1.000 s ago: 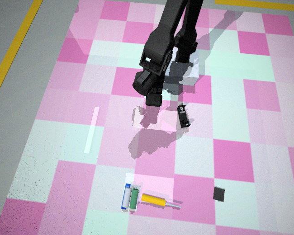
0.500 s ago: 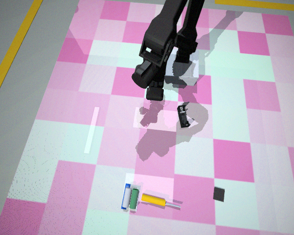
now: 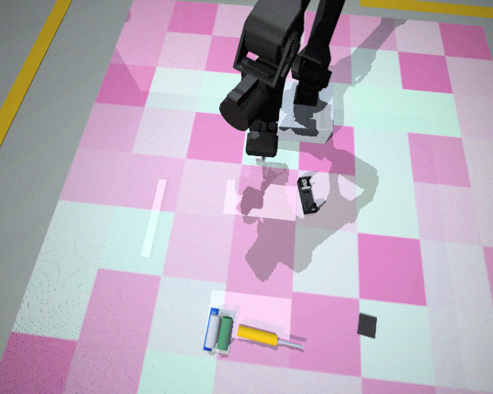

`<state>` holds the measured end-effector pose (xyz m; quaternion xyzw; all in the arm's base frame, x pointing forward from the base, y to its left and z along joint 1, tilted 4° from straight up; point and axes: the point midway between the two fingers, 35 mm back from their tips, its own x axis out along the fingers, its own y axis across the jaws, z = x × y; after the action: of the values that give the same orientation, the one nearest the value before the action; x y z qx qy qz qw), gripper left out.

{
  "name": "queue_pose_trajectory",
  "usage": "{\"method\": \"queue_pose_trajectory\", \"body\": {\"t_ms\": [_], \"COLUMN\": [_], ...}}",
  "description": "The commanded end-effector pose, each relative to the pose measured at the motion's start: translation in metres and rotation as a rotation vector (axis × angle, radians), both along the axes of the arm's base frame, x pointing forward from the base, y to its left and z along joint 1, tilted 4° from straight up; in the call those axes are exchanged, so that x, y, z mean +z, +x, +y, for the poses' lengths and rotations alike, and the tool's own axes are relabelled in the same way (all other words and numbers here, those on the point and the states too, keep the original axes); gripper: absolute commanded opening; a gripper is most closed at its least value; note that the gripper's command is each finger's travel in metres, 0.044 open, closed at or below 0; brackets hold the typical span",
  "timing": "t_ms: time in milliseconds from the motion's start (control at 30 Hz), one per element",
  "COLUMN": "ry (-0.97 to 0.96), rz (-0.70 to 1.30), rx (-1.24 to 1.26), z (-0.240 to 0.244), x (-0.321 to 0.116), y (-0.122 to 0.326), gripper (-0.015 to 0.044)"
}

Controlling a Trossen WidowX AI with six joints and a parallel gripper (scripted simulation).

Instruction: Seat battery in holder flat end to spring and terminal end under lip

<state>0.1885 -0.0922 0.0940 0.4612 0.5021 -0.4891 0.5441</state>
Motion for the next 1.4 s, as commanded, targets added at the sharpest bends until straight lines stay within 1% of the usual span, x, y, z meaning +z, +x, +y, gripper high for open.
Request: {"method": "queue_pose_trajectory", "body": {"t_ms": [0, 33, 100, 300, 533, 600, 1367], "ry": [0.000, 0.000, 0.003, 0.012, 0.022, 0.024, 0.025], "rz": [0.000, -0.001, -0.009, -0.051, -0.099, -0.108, -0.109], "rx": [0.000, -0.016, -0.144, -0.744, -1.444, -1.573, -1.589], "z": [0.000, 0.000, -0.001, -0.004, -0.006, -0.006, -0.006], "x": [-0.001, -0.001, -0.006, -0.032, -0.060, -0.065, -0.071], "y": [0.000, 0.000, -0.001, -0.007, -0.018, -0.020, -0.019], "gripper": [0.0000, 0.0026, 0.0079, 0.0236, 0.0243, 0.0243, 0.0243]}}
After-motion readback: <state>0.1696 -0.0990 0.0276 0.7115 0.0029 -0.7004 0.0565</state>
